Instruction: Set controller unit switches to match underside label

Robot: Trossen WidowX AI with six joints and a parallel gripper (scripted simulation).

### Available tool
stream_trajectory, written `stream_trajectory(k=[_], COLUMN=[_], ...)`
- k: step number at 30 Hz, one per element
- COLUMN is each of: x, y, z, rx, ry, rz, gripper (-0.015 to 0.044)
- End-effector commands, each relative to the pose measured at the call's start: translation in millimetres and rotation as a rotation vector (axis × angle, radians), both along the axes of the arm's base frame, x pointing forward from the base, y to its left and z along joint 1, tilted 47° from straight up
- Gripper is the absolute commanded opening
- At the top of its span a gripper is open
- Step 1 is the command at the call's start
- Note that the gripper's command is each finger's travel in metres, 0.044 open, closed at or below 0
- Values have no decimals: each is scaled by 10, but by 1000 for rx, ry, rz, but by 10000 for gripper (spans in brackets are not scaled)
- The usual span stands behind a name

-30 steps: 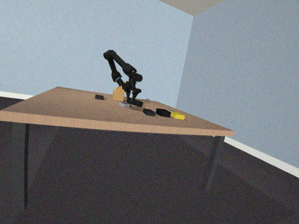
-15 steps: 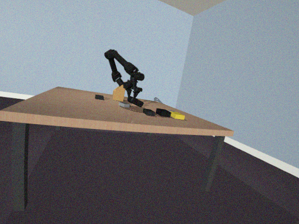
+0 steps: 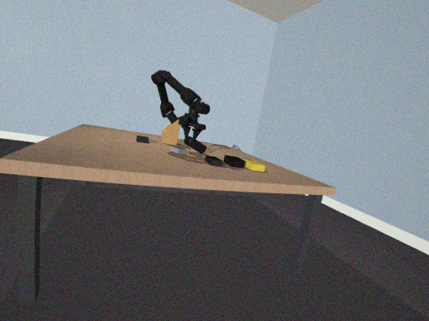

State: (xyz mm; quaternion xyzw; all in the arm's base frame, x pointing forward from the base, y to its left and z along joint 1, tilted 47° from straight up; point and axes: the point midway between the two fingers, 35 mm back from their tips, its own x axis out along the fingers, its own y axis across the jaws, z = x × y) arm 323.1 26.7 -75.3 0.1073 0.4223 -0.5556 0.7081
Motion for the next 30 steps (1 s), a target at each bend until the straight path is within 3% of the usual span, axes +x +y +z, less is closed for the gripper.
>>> stream_trajectory(k=[1, 30], x=[-9, -106], y=[59, 285], z=[3, -11], rx=[-3, -52], ry=[-3, -24], rz=[7, 25], gripper=[336, 336])
